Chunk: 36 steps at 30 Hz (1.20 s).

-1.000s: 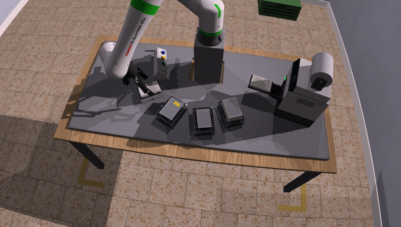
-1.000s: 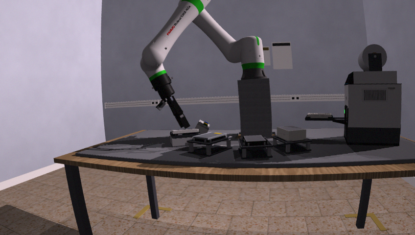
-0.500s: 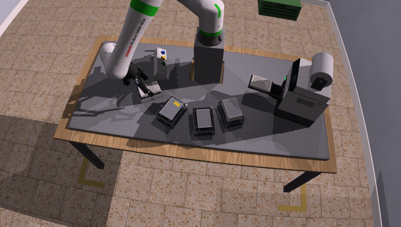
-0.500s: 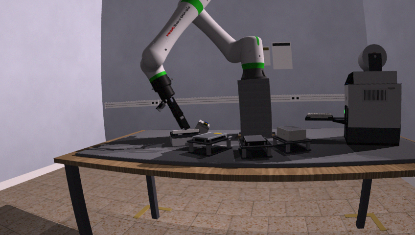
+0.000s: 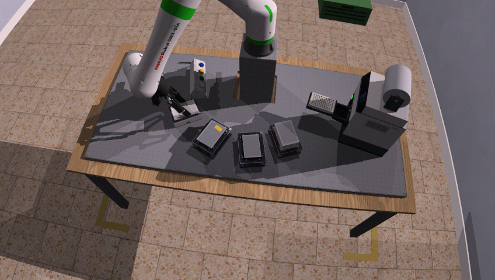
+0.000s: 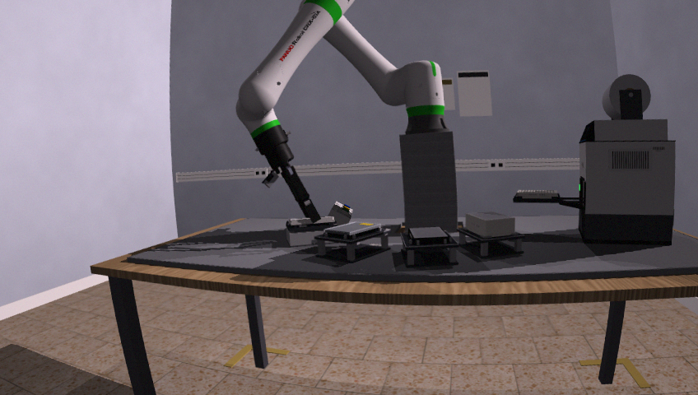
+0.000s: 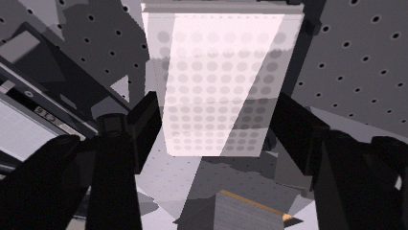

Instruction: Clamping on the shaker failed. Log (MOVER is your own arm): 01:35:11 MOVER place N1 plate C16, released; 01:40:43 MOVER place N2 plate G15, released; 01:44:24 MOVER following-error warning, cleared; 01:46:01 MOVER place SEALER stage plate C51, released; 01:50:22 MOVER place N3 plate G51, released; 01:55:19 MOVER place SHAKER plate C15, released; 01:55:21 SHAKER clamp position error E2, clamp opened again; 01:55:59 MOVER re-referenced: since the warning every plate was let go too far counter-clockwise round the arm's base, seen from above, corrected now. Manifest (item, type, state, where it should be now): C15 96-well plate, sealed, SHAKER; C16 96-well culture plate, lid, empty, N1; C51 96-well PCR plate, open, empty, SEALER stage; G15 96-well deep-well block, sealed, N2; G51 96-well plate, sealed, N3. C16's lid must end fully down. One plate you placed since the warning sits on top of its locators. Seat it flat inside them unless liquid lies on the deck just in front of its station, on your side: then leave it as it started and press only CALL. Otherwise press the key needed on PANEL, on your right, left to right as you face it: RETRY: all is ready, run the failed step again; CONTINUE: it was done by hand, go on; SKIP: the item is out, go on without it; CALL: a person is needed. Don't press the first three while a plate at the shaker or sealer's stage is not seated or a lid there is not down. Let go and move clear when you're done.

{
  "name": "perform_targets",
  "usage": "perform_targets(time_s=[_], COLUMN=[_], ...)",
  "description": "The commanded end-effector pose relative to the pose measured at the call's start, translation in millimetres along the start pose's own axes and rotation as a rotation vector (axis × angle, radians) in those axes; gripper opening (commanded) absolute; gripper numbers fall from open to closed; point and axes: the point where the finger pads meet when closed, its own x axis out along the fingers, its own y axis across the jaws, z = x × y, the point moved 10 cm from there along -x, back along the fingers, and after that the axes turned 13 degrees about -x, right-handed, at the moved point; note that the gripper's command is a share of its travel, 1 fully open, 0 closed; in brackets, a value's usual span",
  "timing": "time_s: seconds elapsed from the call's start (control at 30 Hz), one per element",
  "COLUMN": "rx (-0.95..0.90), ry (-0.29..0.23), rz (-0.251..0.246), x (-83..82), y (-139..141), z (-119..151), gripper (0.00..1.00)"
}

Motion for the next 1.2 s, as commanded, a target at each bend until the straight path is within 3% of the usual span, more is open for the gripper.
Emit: perform_targets(time_s=[0.0, 0.6, 1.17], rx=[0.0, 0.0, 0.0], ry=[0.002, 0.002, 0.002], rz=[0.0, 0.0, 0.0], x=[-0.9, -0.9, -23.3], y=[-0.1, -0.1, -4.9], z=[-0.4, -0.4, 9.3], gripper=[0.1, 0.1, 0.1])
